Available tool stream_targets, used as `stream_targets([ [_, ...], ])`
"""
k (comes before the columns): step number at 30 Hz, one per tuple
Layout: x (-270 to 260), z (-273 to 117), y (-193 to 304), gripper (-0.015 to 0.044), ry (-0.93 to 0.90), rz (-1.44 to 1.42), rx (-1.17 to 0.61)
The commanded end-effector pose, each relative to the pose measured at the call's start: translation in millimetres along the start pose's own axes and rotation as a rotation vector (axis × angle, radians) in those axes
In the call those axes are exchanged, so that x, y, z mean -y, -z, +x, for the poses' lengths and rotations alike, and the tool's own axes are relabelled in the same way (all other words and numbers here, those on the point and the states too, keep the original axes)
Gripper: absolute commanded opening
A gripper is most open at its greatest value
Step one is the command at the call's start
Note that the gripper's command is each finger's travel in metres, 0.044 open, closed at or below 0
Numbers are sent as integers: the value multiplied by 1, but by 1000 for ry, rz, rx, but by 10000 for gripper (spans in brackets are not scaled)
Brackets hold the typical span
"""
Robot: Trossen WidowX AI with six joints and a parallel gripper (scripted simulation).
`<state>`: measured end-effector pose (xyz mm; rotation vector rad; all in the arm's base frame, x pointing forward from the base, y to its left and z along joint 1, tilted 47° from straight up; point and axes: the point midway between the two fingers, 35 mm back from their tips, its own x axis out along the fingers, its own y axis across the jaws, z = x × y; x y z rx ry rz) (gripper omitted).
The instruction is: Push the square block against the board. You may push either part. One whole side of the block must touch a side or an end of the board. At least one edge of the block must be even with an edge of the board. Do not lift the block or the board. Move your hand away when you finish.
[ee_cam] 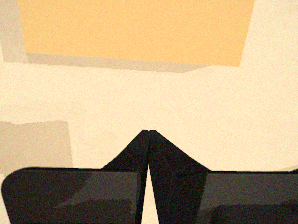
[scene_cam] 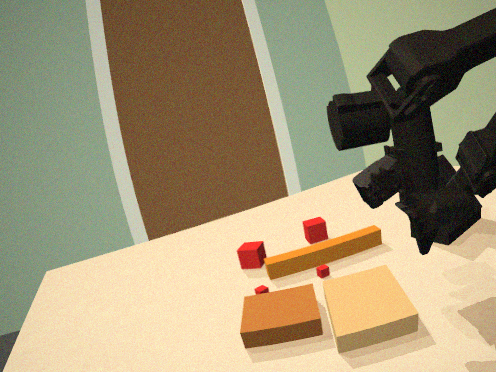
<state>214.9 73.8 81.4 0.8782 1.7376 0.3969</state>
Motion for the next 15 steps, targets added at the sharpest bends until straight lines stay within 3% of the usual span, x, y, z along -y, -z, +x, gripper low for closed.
stream_targets([
  [1, 14, -1, -13, 0, 6, 6, 1],
  [4, 14, 9, -14, 0, 7, 7, 2],
  [8, 13, 52, -12, 0, 3, 6, 0],
  [15, 13, 54, -15, 0, 3, 6, 0],
])
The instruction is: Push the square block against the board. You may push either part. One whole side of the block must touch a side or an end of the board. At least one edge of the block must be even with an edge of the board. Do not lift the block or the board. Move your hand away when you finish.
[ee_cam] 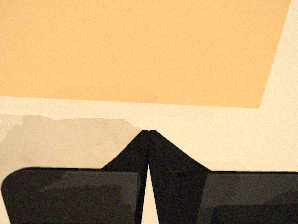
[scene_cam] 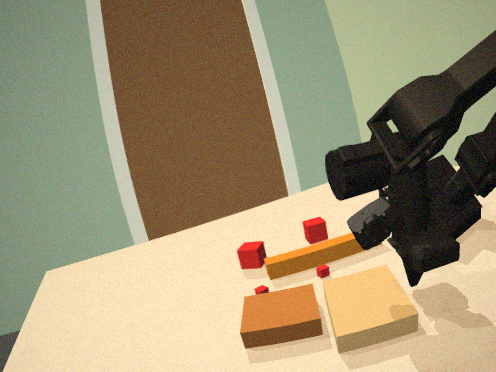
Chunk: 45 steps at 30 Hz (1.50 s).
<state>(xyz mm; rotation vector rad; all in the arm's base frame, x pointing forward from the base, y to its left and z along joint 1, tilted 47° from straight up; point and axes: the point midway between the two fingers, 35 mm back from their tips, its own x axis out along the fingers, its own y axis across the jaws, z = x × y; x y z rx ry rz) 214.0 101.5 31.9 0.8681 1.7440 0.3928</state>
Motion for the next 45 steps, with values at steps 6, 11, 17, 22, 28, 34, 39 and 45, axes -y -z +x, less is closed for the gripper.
stream_targets([
  [6, -2, 0, -12, 0, -7, 6, 3],
  [11, -2, -1, -20, 0, -7, 6, 4],
  [17, -3, -1, -29, 0, -7, 6, 4],
  [22, -3, -1, -37, 0, -6, 6, 5],
  [28, -3, -1, -35, 0, -6, 6, 5],
  [34, -4, -1, -26, 0, -6, 6, 4],
  [39, -4, -1, -18, 0, -6, 6, 4],
  [45, -4, -1, -8, 0, -6, 7, 4],
])
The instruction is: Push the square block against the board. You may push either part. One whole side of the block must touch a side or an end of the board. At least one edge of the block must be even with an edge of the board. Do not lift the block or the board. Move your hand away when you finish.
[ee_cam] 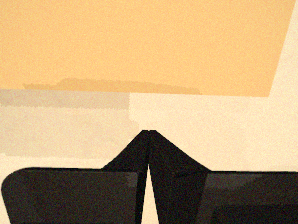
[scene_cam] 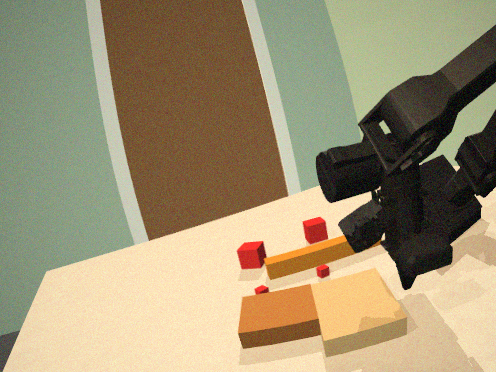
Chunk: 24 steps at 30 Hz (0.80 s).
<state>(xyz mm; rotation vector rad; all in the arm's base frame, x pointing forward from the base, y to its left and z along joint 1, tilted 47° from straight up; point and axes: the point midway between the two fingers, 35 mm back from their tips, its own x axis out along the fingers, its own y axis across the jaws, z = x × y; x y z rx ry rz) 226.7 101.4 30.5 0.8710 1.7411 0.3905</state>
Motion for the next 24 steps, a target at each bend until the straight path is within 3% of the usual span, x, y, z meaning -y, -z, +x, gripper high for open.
stream_targets([
  [1, 0, 0, 6, 0, -4, 5, 1],
  [12, 1, 2, 23, 0, -4, 6, 0],
  [18, 2, -51, 20, 0, -3, 5, -1],
  [24, 0, -52, 16, 0, -12, -10, 11],
])
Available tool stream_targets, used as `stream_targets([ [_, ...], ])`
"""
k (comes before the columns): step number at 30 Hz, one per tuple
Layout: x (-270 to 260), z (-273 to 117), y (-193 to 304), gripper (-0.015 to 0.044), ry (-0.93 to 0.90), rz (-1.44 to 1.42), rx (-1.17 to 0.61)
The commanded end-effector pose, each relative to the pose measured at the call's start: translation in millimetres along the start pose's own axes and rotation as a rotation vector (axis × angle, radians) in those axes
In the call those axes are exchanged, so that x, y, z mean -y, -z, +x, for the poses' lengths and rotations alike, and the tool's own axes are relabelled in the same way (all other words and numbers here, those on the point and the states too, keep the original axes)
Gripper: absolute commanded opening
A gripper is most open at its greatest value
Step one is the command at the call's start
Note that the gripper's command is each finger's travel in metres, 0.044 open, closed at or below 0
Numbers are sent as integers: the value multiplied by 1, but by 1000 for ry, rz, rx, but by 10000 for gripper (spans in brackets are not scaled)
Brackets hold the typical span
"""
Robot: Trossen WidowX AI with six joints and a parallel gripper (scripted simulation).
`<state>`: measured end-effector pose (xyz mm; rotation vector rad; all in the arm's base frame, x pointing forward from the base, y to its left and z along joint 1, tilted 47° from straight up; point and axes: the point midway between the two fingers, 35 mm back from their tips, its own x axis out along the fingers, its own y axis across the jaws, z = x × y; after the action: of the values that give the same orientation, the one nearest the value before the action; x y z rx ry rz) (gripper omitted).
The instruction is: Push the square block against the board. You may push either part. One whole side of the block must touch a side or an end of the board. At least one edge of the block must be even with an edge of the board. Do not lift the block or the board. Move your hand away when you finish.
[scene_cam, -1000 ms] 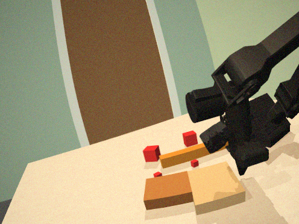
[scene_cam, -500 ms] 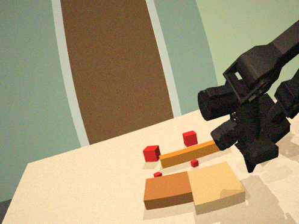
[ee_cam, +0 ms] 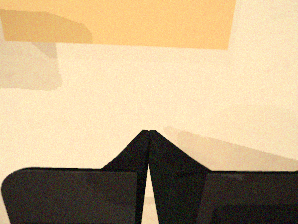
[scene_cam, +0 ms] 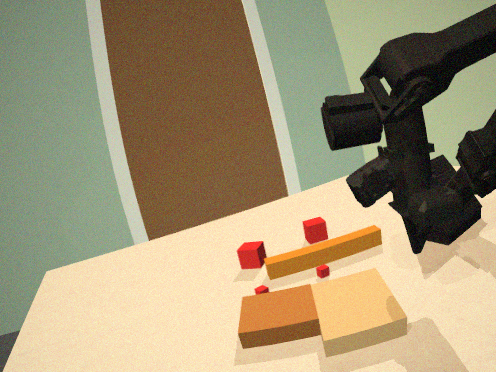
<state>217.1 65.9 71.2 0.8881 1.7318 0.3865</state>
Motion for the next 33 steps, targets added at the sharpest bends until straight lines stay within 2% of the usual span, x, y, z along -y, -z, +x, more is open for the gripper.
stream_targets([
  [1, -3, -1, -4, 0, 0, -48, 2],
  [33, -78, -9, -72, 0, 9, -1145, 0],
])
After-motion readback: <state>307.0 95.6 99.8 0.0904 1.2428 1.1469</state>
